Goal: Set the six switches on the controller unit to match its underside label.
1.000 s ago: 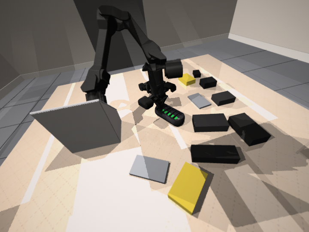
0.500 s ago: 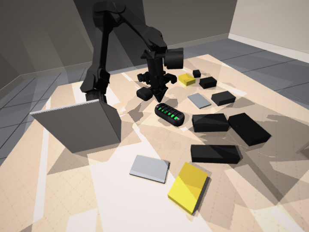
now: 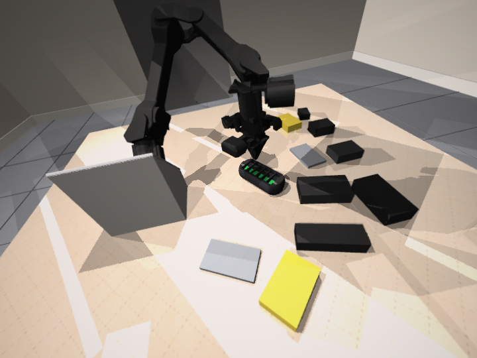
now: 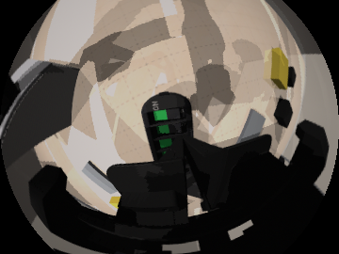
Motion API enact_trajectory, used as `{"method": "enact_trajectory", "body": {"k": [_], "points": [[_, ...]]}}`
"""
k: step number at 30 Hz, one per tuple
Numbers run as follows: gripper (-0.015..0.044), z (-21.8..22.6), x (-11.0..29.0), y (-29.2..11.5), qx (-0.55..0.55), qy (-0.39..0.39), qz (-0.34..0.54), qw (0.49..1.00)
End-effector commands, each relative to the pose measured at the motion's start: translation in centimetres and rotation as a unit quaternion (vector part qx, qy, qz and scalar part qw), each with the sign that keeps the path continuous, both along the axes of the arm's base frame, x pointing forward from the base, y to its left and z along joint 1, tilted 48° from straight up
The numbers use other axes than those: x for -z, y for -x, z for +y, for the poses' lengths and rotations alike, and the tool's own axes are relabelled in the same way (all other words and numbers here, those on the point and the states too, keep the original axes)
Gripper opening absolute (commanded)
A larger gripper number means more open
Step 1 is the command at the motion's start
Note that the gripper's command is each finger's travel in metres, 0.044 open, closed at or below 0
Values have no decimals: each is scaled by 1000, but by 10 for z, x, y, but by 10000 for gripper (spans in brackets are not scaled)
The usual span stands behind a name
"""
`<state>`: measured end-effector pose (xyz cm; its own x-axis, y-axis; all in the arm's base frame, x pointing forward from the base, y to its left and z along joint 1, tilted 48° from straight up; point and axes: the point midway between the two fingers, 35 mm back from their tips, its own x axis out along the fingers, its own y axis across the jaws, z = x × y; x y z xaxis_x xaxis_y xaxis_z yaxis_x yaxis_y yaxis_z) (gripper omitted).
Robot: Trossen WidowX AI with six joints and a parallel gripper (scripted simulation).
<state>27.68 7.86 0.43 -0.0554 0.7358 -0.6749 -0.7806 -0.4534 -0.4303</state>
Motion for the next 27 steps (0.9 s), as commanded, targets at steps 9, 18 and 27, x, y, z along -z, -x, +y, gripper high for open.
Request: {"method": "enact_trajectory", "body": {"k": [9, 18, 27], "points": [[0, 15, 14, 2, 2, -3, 5, 1000], [0, 23, 21, 3, 2, -3, 5, 1000], [0, 25, 23, 3, 2, -3, 5, 1000]]}}
